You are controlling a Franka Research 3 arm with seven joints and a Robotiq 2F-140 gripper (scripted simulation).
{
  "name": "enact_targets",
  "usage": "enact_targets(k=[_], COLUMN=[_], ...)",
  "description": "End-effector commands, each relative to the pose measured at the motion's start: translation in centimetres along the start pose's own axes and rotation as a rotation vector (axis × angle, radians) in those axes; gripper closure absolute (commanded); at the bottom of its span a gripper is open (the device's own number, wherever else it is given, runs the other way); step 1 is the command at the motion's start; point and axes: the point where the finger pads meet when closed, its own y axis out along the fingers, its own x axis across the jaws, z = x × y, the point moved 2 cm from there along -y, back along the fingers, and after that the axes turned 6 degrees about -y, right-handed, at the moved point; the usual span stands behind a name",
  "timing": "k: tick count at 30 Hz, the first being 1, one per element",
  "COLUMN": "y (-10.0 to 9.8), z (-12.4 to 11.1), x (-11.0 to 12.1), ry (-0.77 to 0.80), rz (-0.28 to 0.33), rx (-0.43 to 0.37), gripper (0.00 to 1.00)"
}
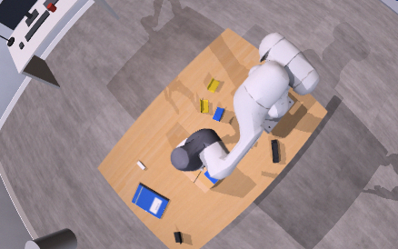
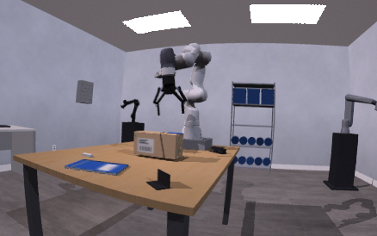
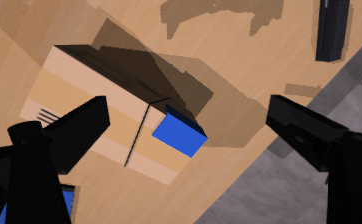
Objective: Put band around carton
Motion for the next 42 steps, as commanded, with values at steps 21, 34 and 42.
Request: enact_targets(k=[21, 34, 42], y=[1.0, 1.4, 1.5], z=[-2.2, -2.9, -3.2], x=[-3.5, -4.4, -4.7], ry=[0.477, 0.586, 0.626], rz=[0.106, 0.129, 0.137], rx=[0.002, -0.01, -0.015], gripper=[0.0, 0.0, 0.0])
